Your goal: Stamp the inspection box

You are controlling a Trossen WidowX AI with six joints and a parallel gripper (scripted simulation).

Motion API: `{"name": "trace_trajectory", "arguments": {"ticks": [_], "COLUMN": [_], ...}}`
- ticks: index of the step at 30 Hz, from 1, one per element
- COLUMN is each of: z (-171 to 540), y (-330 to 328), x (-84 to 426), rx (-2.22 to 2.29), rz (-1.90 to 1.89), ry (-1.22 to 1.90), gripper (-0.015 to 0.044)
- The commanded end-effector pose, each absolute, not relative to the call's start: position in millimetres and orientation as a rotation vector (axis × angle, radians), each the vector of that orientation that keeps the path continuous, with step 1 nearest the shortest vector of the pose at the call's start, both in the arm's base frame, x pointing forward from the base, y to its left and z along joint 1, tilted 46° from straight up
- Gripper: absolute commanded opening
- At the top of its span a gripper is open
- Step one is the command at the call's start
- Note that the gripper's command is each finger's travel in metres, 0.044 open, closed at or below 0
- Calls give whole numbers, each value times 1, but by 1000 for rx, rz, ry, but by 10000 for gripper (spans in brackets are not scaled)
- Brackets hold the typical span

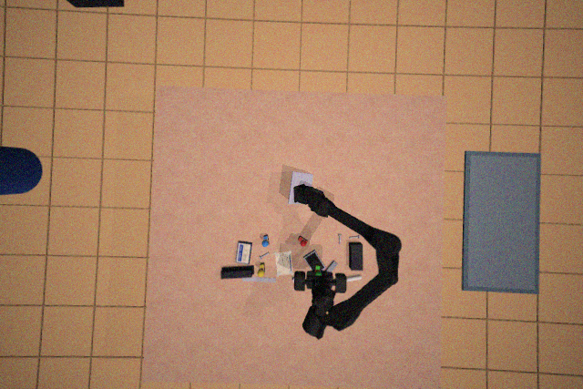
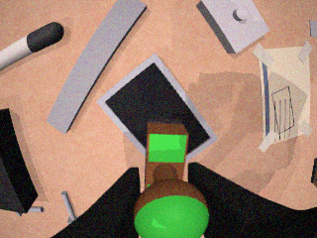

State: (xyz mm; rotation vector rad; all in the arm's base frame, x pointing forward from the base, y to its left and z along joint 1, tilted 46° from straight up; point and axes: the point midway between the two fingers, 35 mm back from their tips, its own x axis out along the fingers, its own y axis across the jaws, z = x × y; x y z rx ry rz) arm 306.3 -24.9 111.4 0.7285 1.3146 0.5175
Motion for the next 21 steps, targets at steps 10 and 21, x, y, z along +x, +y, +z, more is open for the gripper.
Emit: {"name": "trace_trajectory", "arguments": {"ticks": [10, 21], "z": [105, 100], "y": [-21, -16], "x": [309, 311], "rx": [720, 720], "rz": [516, 517], "ry": [1314, 1314], "gripper": [0, 0]}}
